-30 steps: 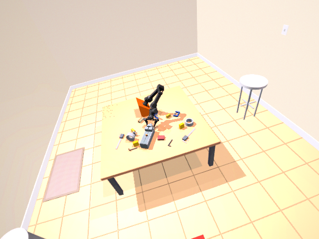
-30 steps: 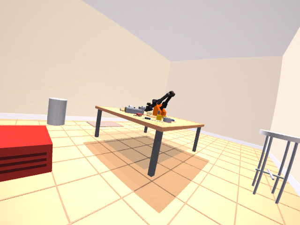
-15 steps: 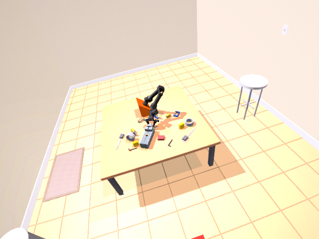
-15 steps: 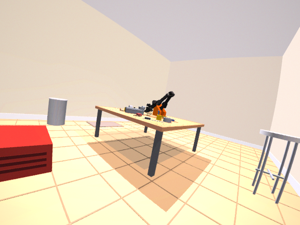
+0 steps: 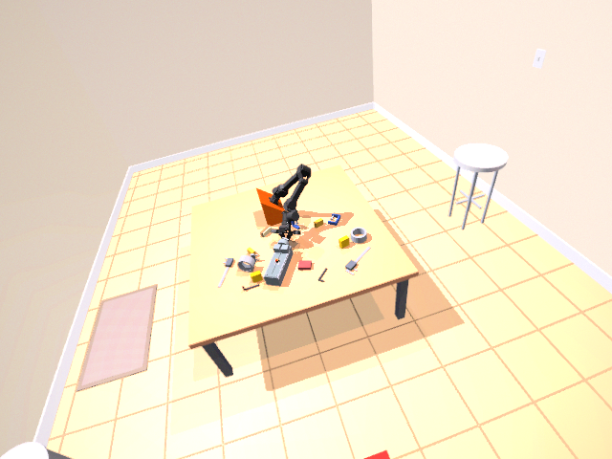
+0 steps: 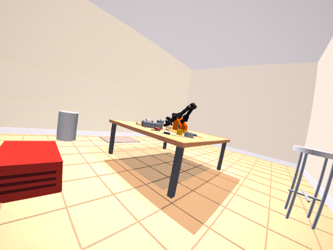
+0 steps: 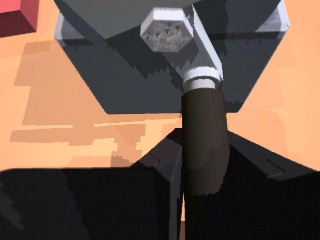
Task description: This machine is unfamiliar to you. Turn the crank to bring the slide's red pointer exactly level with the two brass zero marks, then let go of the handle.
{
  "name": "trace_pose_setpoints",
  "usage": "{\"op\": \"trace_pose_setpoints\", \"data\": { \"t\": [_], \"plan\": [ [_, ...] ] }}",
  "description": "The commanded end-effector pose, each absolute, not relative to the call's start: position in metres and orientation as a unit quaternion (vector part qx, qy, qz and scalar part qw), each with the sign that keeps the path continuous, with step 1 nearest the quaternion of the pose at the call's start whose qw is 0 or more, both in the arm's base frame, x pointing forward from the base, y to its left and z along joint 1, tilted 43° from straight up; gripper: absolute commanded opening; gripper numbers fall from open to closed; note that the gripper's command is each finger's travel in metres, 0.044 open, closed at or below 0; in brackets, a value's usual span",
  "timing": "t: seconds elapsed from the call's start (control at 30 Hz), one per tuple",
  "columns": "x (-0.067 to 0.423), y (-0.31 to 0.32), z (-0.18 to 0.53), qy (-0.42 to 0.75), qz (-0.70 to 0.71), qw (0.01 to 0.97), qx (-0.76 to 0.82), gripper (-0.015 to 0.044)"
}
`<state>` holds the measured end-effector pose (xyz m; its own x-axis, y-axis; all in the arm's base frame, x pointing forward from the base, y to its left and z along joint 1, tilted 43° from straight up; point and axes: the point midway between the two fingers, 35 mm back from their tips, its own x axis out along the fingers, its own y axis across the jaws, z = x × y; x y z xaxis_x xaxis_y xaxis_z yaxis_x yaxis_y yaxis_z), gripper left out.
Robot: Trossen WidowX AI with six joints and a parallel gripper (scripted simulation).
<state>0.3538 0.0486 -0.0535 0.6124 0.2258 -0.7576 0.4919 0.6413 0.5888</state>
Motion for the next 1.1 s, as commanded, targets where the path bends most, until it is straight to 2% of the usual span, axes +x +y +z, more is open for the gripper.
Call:
{"op": "trace_pose_setpoints", "data": {
  "t": [0.0, 1.07],
  "plan": [
    [0.354, 0.048, -0.054, 0.432, -0.085, 0.796, 0.416, 0.0],
    [0.344, 0.016, -0.043, 0.432, -0.086, 0.796, 0.415, 0.0]
  ]
}}
